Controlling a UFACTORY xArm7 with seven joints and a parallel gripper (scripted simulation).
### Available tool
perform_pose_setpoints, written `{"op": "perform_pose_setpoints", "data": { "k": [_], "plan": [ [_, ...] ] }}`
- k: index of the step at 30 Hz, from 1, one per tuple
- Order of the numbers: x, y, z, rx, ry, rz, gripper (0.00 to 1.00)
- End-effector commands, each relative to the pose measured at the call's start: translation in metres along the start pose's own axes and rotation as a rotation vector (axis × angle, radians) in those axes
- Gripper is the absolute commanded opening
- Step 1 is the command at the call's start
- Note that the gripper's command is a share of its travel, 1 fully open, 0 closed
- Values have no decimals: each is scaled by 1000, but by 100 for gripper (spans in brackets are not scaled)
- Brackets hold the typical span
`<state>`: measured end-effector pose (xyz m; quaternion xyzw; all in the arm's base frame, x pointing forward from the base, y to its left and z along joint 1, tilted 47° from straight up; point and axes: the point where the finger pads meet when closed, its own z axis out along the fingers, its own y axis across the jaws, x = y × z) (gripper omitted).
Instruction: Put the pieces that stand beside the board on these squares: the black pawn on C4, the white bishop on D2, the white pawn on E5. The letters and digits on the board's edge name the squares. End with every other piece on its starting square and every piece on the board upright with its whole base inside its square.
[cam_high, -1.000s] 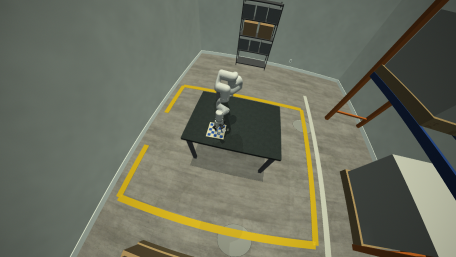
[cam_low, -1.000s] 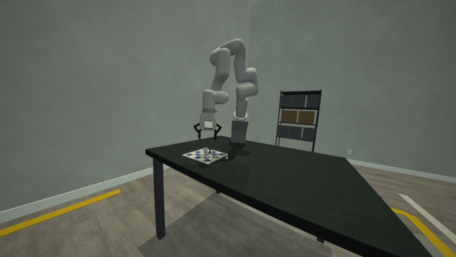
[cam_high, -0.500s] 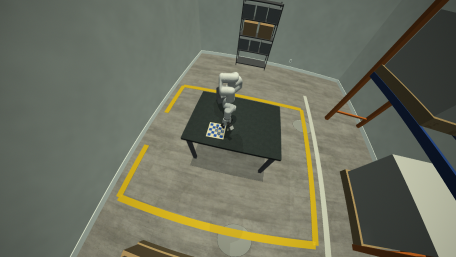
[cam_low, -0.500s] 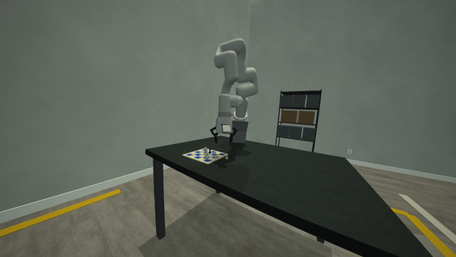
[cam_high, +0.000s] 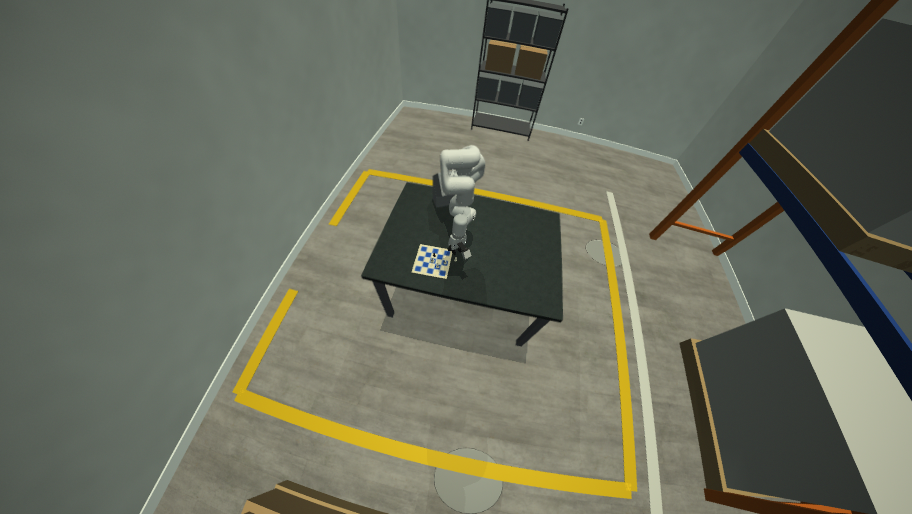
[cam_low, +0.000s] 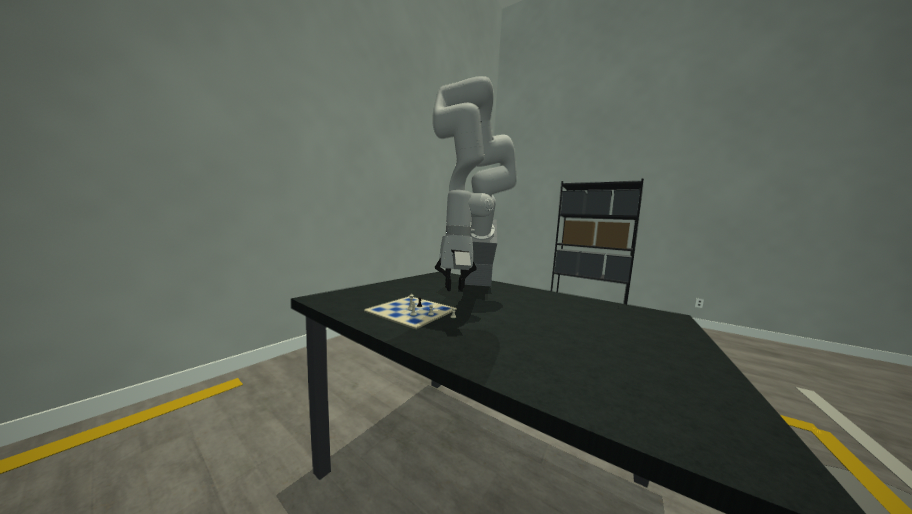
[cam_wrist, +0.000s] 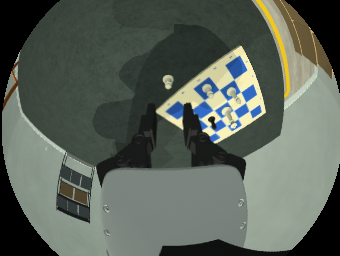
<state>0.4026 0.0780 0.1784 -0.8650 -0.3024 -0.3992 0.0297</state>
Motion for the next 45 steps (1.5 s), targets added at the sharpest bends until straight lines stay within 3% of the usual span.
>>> {"op": "perform_pose_setpoints", "data": {
  "k": [1,29,45],
  "plan": [
    [0,0,0,0,1,0,34],
    [0,0,1,-1,1,0,34],
    [1,0,19,-1,0,0,34]
  ]
}}
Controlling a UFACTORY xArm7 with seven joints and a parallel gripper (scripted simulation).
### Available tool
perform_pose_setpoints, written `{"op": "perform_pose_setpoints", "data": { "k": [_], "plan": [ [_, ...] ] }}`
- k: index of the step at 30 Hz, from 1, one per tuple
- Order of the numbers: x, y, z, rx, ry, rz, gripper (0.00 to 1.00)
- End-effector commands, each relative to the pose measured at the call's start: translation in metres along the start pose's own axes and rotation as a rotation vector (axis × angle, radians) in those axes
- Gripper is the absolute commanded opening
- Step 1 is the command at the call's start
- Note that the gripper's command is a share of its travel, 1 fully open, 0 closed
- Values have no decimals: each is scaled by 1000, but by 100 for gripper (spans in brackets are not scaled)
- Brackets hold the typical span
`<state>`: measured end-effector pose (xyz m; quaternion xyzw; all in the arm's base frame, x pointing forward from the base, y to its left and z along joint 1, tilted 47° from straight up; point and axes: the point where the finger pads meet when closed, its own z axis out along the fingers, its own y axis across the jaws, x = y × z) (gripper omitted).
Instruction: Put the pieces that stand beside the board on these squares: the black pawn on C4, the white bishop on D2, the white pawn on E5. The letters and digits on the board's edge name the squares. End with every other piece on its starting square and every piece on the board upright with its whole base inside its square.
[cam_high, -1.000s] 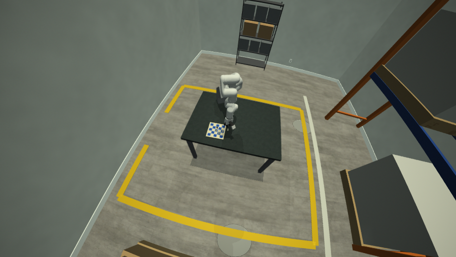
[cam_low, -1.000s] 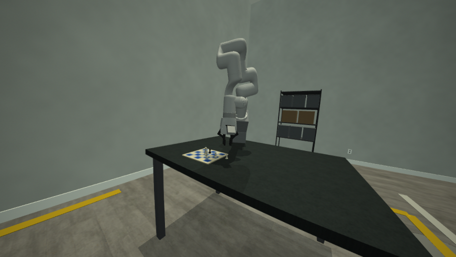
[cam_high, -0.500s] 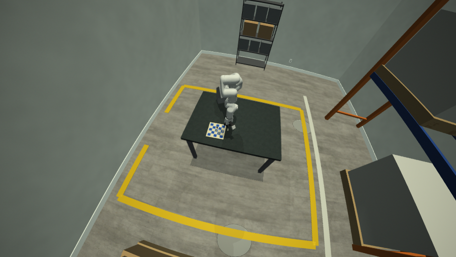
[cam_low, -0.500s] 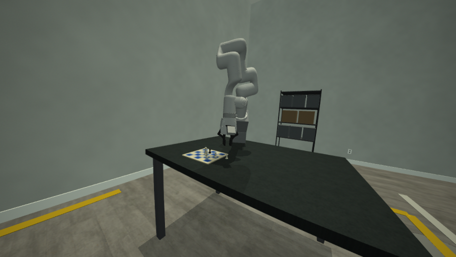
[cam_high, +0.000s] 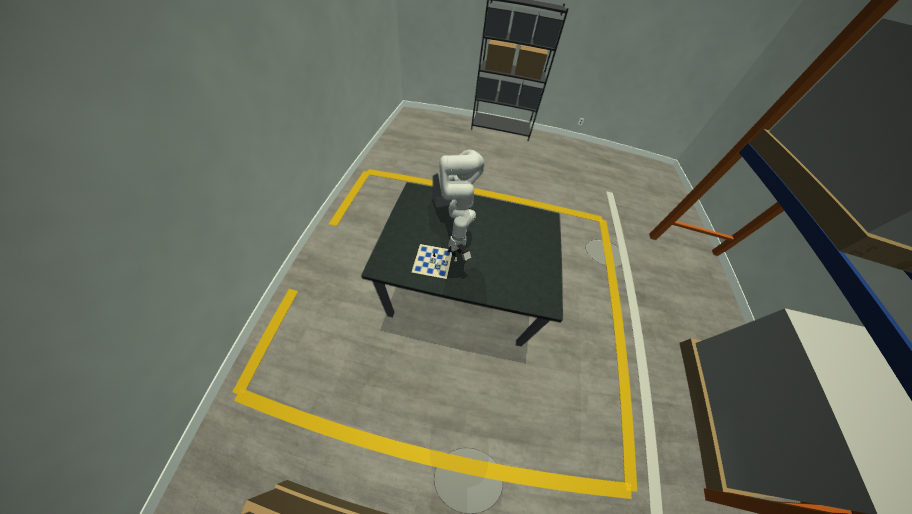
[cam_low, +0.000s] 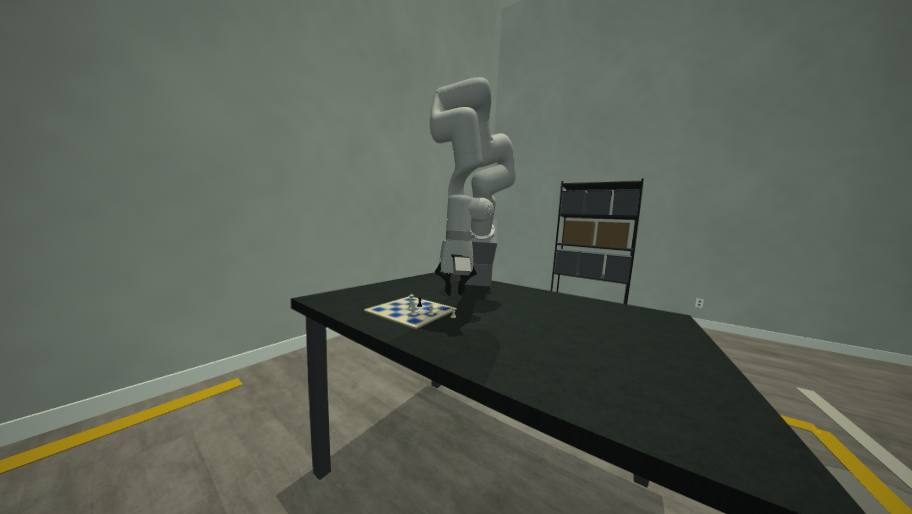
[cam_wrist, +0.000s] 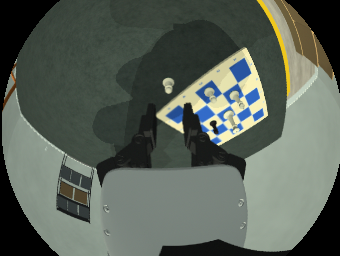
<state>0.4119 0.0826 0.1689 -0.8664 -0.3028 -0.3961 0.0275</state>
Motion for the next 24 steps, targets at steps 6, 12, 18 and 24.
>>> {"op": "perform_pose_setpoints", "data": {
  "k": [6,12,18,24],
  "plan": [
    [1,0,13,1,8,1,34],
    [1,0,22,1,8,1,34],
    [1,0,27,1,8,1,34],
    [1,0,32,1,8,1,34]
  ]
}}
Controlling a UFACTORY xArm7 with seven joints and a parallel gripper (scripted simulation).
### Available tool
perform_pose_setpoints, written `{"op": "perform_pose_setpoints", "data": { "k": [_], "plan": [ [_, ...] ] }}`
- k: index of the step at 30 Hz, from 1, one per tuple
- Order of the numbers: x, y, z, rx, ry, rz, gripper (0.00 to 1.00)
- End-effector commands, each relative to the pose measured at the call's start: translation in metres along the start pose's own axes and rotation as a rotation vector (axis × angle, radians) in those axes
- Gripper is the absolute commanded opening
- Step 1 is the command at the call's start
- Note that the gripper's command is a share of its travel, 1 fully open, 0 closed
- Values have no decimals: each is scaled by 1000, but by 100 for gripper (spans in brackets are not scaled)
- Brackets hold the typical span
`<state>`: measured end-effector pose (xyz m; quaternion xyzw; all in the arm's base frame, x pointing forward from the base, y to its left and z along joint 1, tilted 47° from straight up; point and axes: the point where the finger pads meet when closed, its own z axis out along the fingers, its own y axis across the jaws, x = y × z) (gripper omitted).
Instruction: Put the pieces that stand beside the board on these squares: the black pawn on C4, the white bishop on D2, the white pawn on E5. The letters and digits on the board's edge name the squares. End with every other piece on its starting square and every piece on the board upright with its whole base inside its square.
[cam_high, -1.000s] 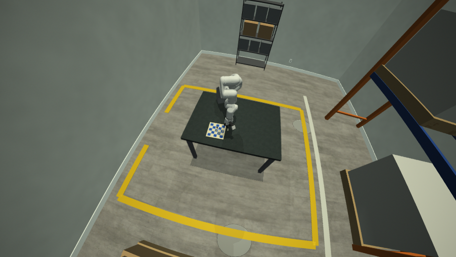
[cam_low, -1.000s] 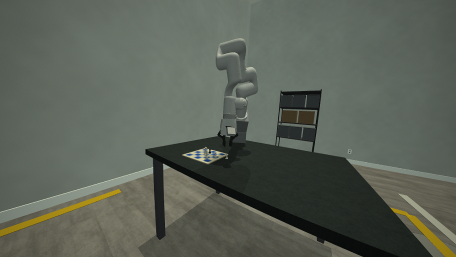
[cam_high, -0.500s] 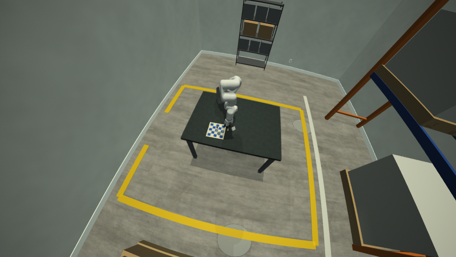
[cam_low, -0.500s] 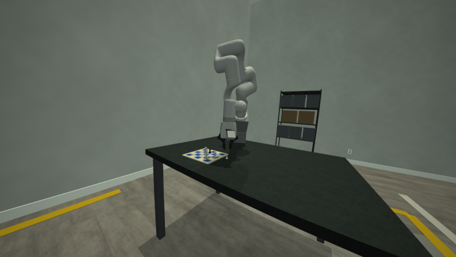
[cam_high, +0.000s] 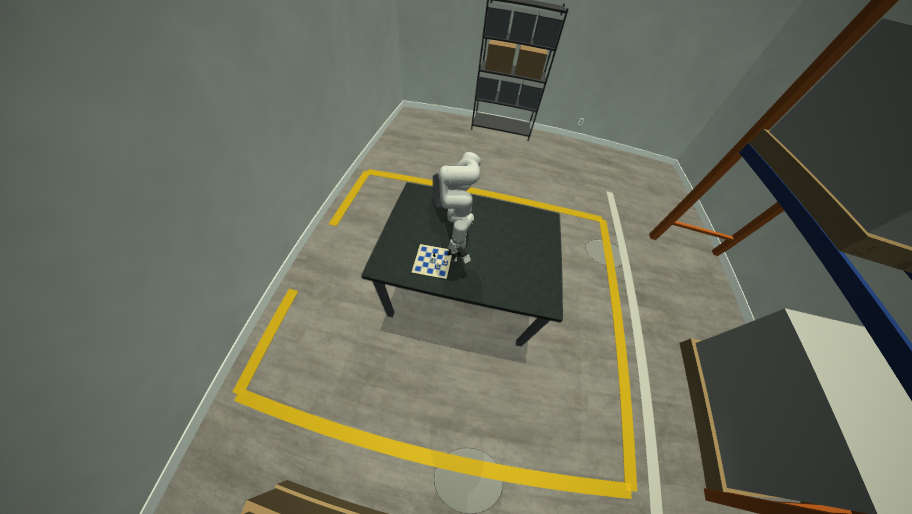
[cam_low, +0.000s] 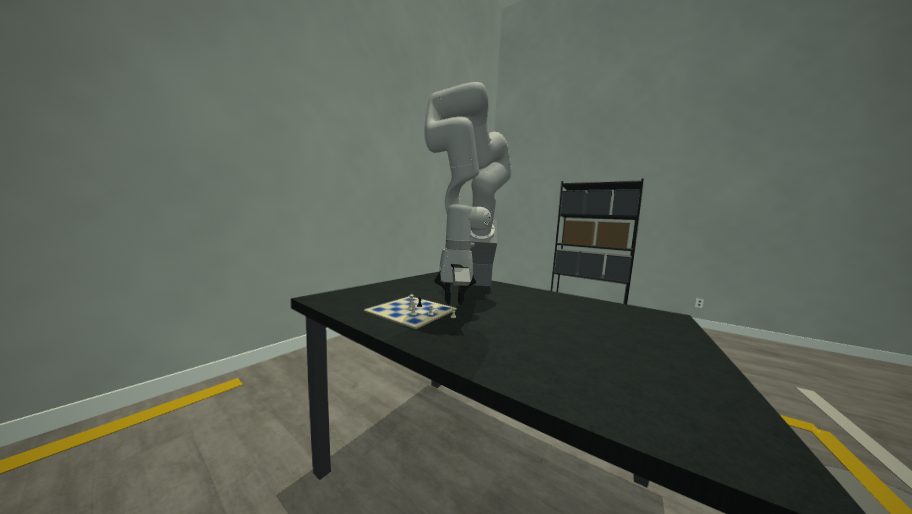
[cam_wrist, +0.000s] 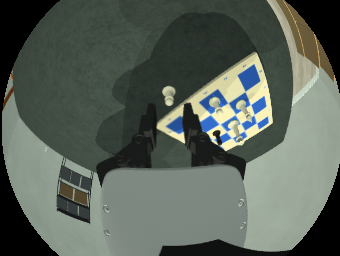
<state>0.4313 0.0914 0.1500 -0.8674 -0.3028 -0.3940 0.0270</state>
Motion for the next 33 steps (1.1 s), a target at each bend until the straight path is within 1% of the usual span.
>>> {"op": "perform_pose_setpoints", "data": {
  "k": [1,9,33],
  "plan": [
    [0,0,5,0,13,1,34],
    [0,0,8,0,13,1,34],
    [0,0,8,0,13,1,34]
  ]
}}
